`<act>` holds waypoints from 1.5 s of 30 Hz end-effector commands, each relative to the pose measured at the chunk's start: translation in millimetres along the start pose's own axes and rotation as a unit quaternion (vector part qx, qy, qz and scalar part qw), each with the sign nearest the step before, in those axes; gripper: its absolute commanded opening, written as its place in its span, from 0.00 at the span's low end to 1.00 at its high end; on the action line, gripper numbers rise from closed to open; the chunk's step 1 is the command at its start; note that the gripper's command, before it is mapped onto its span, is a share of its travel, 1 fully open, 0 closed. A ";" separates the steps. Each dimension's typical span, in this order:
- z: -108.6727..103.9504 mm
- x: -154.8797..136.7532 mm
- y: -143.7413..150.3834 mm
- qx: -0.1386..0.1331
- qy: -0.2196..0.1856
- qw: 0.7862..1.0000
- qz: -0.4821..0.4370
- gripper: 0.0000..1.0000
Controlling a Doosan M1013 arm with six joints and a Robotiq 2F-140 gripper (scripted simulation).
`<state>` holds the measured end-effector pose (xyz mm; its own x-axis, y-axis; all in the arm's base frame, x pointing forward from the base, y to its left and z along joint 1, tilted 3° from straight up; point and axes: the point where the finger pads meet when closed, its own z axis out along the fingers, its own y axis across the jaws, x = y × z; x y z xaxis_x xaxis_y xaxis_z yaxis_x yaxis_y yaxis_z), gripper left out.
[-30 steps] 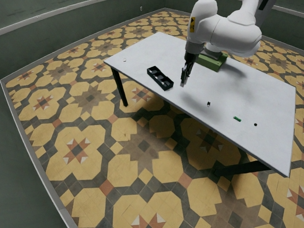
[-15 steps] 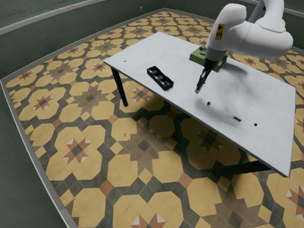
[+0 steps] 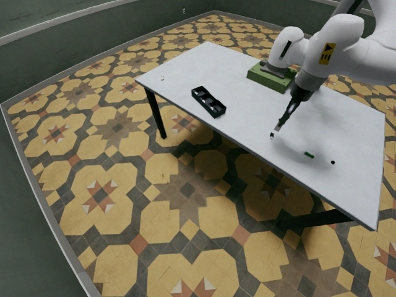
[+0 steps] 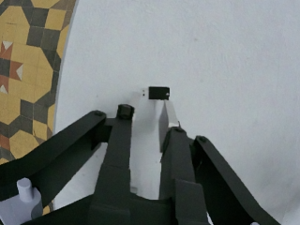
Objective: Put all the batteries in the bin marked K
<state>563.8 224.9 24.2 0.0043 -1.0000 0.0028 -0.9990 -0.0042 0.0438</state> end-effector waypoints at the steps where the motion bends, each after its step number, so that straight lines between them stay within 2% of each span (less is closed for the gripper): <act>1: -1.0 -23.4 1.2 0.001 0.000 1.000 0.000 0.26; 12: -2.3 -114.9 8.2 0.001 0.000 1.000 0.000 0.26; 14: -2.3 -114.9 8.2 0.001 0.000 1.000 0.000 0.26; 25: -3.6 -204.9 15.2 0.001 0.000 1.000 0.000 0.26; 45: -3.6 -203.5 15.1 0.001 0.000 1.000 0.000 0.26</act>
<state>547.6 428.1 27.1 0.0045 -1.0000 0.0033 -0.9990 -0.0043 0.0436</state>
